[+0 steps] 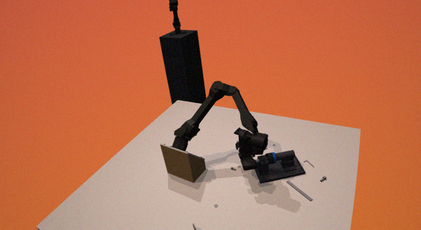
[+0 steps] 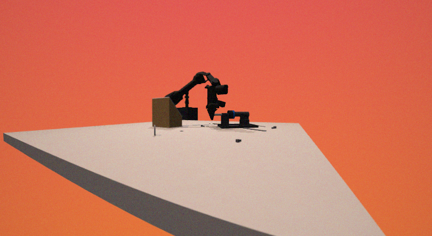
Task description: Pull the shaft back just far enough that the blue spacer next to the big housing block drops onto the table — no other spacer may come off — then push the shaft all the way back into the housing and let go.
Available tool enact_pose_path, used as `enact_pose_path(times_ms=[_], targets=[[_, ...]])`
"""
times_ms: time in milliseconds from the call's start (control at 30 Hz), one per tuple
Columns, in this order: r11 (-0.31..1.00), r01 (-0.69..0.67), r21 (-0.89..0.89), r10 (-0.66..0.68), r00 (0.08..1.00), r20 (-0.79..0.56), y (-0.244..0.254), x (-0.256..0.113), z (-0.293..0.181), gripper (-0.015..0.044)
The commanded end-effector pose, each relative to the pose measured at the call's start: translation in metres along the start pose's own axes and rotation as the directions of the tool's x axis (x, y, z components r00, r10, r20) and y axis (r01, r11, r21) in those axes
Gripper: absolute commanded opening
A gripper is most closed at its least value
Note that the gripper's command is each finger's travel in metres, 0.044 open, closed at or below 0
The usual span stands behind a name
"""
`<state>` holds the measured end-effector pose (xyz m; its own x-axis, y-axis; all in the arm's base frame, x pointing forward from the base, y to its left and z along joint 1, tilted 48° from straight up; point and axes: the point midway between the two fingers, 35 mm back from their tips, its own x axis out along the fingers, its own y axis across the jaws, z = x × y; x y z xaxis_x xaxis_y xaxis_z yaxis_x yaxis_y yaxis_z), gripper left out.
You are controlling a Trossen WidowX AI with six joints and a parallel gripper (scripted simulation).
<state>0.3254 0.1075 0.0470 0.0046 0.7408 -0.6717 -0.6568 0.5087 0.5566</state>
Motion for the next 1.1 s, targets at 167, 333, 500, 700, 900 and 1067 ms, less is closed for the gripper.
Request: enact_pose_path(times_ms=[167,333,500,700,900,1067], targets=[[1.0,0.001,-0.004,-0.001,1.0,-0.001,0.0001,-0.0002,-0.0015,0.0],[1.0,0.001,-0.004,-0.001,1.0,-0.001,0.0001,-0.0002,-0.0021,0.0],[1.0,0.001,-0.004,-0.001,1.0,-0.001,0.0001,-0.0002,-0.0027,0.0],[1.0,0.001,-0.004,-0.001,1.0,-0.001,0.0001,-0.0002,-0.0034,0.0],[1.0,0.001,-0.004,-0.001,1.0,-0.001,0.0001,-0.0002,-0.0042,0.0],[1.0,0.001,-0.004,-0.001,1.0,-0.001,0.0,-0.0002,-0.0048,0.0]])
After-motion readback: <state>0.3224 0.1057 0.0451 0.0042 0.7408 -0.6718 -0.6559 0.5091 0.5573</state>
